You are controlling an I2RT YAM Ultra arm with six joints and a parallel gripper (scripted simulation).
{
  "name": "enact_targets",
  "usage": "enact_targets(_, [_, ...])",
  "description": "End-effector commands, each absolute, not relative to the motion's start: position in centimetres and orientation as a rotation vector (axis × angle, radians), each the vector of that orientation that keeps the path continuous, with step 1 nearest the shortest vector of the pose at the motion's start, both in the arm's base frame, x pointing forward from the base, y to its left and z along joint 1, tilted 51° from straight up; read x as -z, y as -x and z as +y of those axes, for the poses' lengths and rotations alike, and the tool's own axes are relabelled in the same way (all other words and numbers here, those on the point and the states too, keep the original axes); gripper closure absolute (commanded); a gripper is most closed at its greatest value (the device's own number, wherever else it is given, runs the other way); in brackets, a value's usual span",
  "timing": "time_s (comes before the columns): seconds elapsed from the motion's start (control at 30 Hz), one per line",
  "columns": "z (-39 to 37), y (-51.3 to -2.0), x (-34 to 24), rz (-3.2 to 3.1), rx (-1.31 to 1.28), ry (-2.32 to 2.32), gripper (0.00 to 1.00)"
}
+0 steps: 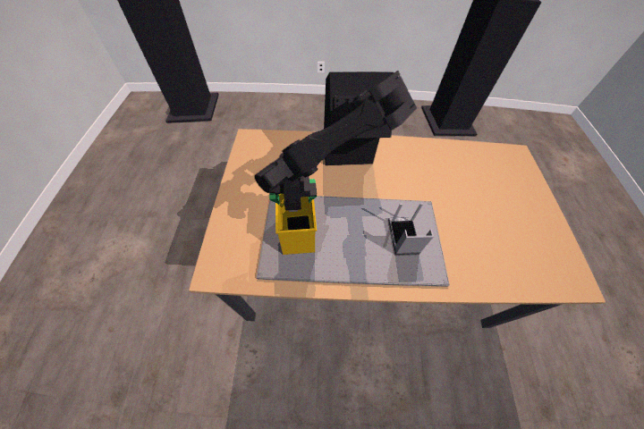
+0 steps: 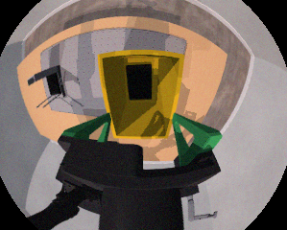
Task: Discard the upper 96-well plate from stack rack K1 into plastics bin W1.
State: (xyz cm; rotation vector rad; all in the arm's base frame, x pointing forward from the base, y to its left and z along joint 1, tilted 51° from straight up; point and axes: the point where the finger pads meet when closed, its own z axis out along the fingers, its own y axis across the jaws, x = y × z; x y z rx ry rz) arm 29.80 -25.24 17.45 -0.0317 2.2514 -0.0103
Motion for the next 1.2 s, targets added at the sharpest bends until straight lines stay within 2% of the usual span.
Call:
enact_targets(0.0, [-25.66,-28.74,-19.91,2.224,0.046,0.044,0.00])
enact_targets(1.17, [-25.73,-28.72,-19.61,2.229,0.035,0.038,0.00])
